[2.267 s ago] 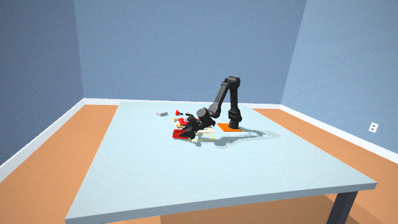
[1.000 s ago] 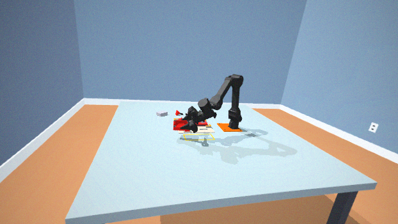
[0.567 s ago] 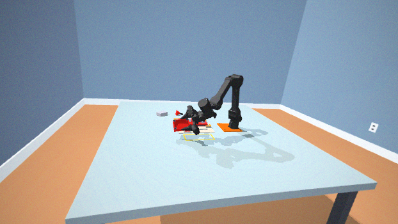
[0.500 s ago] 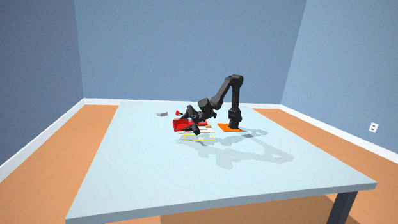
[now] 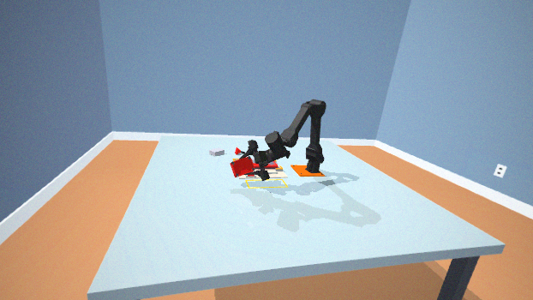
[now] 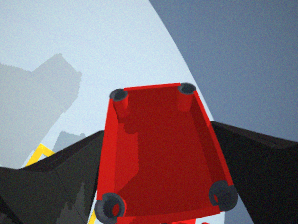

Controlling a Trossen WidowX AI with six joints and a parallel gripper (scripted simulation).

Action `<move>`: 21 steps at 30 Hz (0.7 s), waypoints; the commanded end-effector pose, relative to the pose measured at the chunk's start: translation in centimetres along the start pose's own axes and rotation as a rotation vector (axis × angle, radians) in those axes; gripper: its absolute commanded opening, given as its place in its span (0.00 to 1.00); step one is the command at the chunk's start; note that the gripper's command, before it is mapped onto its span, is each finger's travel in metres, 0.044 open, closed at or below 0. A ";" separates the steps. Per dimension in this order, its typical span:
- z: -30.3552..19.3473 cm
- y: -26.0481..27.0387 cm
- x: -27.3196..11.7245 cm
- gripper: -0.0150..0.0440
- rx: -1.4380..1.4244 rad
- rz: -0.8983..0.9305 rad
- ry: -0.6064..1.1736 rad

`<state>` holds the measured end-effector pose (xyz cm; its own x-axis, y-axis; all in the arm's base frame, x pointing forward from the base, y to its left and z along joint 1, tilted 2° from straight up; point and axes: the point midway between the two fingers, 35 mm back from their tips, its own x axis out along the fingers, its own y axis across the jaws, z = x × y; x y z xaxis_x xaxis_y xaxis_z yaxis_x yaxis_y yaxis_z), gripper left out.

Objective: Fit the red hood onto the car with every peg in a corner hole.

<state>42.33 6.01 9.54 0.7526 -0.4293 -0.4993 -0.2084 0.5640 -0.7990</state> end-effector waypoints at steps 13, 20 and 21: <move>0.0 0.0 0.0 0.25 -0.480 -0.002 -0.001; 0.0 0.0 0.0 0.25 -0.666 -0.002 -0.001; 0.0 0.0 0.0 0.25 -0.675 -0.002 -0.001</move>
<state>42.34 6.01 9.55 0.7530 -0.4291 -0.4988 -0.5331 0.0464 -0.8447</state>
